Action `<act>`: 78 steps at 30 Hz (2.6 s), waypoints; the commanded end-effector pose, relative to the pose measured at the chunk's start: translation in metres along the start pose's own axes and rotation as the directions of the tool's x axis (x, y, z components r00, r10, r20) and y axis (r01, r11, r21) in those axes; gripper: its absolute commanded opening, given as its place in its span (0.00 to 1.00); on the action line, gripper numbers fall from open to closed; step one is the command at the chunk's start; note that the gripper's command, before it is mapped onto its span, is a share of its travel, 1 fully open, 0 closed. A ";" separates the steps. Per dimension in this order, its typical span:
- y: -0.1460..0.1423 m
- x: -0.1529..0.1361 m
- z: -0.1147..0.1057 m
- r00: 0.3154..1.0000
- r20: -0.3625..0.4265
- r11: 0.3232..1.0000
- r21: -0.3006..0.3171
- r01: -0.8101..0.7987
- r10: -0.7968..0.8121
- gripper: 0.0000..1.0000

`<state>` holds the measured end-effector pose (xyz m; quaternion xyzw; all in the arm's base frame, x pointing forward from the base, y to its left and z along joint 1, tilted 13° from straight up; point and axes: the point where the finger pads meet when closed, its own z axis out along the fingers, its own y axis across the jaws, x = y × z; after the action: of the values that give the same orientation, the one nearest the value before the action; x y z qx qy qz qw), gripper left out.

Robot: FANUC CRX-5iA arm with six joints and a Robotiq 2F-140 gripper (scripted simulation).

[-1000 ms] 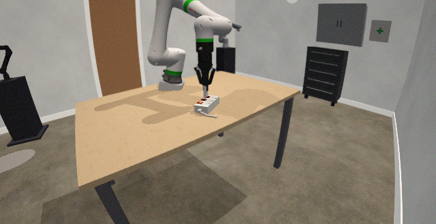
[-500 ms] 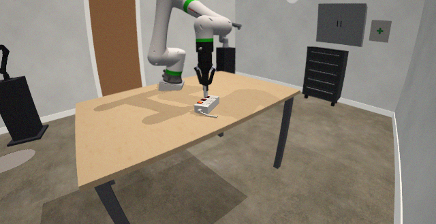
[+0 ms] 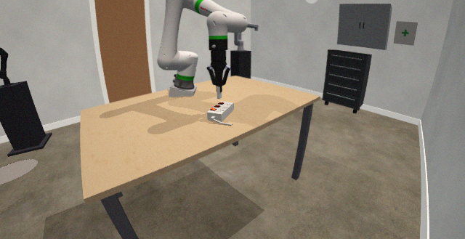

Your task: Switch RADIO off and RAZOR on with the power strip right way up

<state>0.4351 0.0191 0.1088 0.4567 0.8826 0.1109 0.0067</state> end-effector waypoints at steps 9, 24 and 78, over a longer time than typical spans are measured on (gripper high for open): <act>0.000 0.000 -0.013 1.000 0.000 1.000 0.000 0.000 0.000 0.00; 0.000 0.000 -0.013 1.000 0.000 1.000 0.000 0.000 0.000 0.00; 0.015 -0.046 -0.026 1.000 0.000 1.000 0.000 0.000 0.000 0.00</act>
<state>0.4713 -0.0143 0.1333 0.4567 0.8827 0.1109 0.0066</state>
